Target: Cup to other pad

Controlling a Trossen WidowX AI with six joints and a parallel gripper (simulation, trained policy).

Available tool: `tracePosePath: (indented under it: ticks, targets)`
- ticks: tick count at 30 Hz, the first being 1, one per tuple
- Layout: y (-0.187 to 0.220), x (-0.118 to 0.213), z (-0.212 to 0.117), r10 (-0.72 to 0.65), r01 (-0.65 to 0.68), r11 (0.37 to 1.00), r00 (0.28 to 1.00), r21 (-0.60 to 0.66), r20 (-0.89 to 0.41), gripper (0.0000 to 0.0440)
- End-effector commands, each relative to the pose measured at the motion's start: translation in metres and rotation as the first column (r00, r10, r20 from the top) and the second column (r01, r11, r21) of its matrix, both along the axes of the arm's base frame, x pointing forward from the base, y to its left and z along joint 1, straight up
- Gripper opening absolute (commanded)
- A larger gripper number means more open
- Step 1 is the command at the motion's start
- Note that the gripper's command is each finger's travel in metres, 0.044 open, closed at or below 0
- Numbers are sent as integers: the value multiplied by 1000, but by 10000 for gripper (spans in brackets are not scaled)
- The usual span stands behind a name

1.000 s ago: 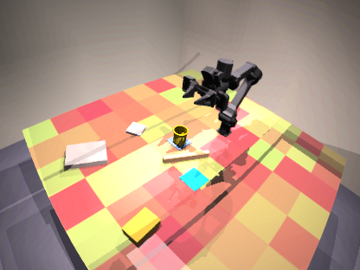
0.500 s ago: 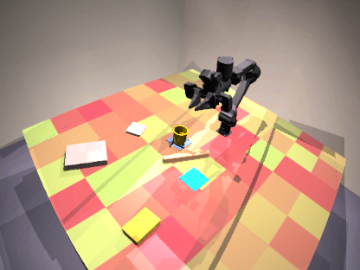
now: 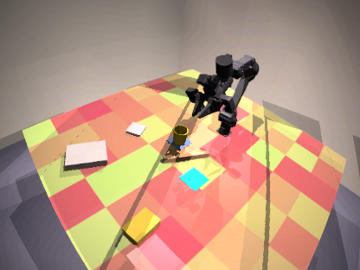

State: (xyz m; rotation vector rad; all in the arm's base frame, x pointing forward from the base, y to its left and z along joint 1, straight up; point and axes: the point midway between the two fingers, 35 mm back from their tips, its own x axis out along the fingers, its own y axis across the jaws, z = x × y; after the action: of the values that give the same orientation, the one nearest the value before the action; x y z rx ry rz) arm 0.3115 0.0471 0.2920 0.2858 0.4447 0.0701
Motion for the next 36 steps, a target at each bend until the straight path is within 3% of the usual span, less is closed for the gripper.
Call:
tracePosePath:
  ticks: [1,17,36]
  targets:
    - [3,0,-5,-2,3,1000,998,18,-63,115]
    - [8,-9,-30,-19,28,999,940,20,-341,124]
    - [-1,-27,-56,-72,40,997,784,-65,-616,126]
